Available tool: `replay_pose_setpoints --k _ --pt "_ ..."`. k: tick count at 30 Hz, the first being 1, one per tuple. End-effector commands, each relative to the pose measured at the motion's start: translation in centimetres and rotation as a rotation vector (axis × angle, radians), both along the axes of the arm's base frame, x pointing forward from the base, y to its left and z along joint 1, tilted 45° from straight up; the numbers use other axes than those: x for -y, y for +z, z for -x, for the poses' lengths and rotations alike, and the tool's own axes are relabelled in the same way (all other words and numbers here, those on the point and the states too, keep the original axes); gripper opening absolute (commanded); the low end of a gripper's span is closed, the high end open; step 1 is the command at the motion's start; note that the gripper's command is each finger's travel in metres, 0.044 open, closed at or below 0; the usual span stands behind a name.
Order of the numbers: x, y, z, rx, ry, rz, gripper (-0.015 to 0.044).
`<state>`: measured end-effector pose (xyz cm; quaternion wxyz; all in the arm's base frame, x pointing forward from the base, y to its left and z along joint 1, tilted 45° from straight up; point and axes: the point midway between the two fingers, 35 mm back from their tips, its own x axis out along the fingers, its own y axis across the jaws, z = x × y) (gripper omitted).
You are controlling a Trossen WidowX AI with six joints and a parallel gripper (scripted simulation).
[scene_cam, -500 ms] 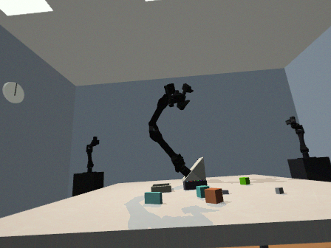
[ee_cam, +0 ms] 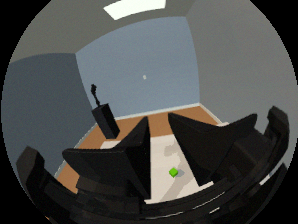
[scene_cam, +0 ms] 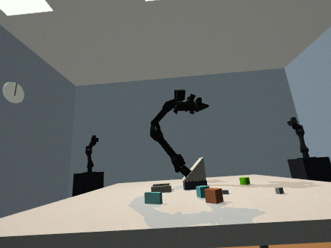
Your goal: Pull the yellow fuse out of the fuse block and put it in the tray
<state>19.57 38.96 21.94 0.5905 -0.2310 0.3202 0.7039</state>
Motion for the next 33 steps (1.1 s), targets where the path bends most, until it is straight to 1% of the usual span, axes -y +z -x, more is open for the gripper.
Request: replay_pose_setpoints --k 1,7,12,17,22,24,33 --pt "3.5 -5.5 -3.7 -0.047 -0.256 0.241 0.0074" --pt "10.5 -11.8 -7.6 -0.067 -0.621 0.571 0.0074" --pt "17.6 -15.6 -9.5 -0.038 -0.916 0.842 0.0074" --pt "25.2 -18.0 -10.1 0.049 -1.189 1.107 0.0074" --pt "32.6 -18.7 -9.8 0.212 -1.418 1.354 0.0074" --pt "33.5 -18.7 -9.8 0.239 -1.443 1.384 0.0074" --pt "33.3 -19.0 -9.1 0.238 -1.443 1.384 0.0074"
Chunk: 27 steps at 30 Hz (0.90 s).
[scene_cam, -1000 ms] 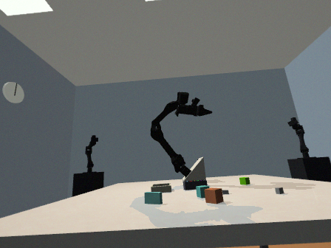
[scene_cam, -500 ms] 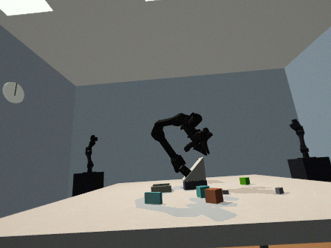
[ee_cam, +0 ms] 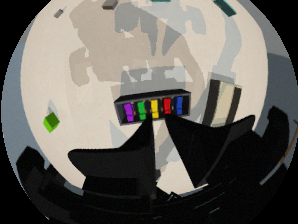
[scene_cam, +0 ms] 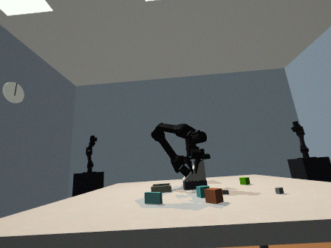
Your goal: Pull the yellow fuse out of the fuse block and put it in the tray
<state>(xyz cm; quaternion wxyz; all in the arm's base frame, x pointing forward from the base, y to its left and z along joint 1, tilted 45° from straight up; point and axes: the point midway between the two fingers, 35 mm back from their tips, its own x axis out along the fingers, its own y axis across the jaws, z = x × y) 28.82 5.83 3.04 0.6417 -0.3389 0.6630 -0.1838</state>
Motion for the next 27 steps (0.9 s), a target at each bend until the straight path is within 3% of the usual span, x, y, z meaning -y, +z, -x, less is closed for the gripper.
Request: replay_pose_setpoints --k 1,27 --pt "0.2 -0.1 0.2 0.003 -0.002 0.016 0.0074" --pt "2.0 -1.9 0.2 0.004 -0.002 0.017 0.0074"
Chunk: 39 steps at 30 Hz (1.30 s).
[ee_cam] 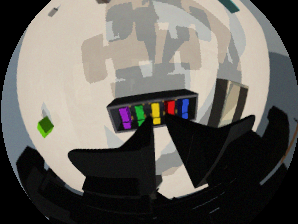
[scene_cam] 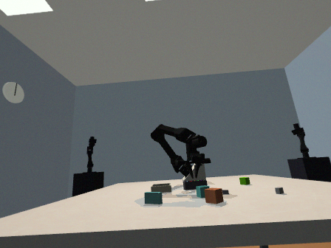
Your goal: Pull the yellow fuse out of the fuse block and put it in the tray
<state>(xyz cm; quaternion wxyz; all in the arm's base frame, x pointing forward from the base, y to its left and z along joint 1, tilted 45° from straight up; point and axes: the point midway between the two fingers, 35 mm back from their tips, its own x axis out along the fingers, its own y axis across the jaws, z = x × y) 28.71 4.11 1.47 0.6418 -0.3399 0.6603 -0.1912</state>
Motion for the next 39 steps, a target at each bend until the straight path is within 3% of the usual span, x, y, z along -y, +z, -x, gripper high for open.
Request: replay_pose_setpoints --k 1,30,39 --pt "0.4 -0.4 0.0 -0.004 0.004 0.005 0.0074" --pt "1.4 -1.4 0.0 -0.004 0.004 0.005 0.0074" --pt "1.3 -1.3 0.0 -0.001 0.0 0.002 0.0014"
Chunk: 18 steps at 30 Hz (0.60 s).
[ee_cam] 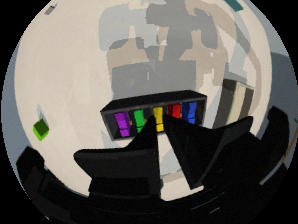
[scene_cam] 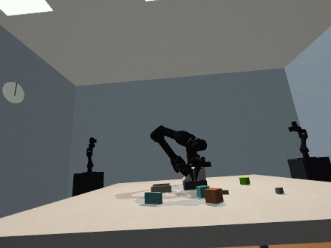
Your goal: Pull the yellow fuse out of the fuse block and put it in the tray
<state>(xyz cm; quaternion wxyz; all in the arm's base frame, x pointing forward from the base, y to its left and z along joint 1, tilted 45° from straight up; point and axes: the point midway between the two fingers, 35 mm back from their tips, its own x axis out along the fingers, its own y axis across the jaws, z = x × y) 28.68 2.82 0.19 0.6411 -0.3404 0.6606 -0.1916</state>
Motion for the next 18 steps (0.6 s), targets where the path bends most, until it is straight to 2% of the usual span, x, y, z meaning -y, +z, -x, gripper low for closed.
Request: replay_pose_setpoints --k 1,18 --pt "-0.01 0.01 0.0 0.0 0.0 0.0 0.0007" --pt "-0.45 0.42 -0.01 0.0 0.001 0.0 0.0"
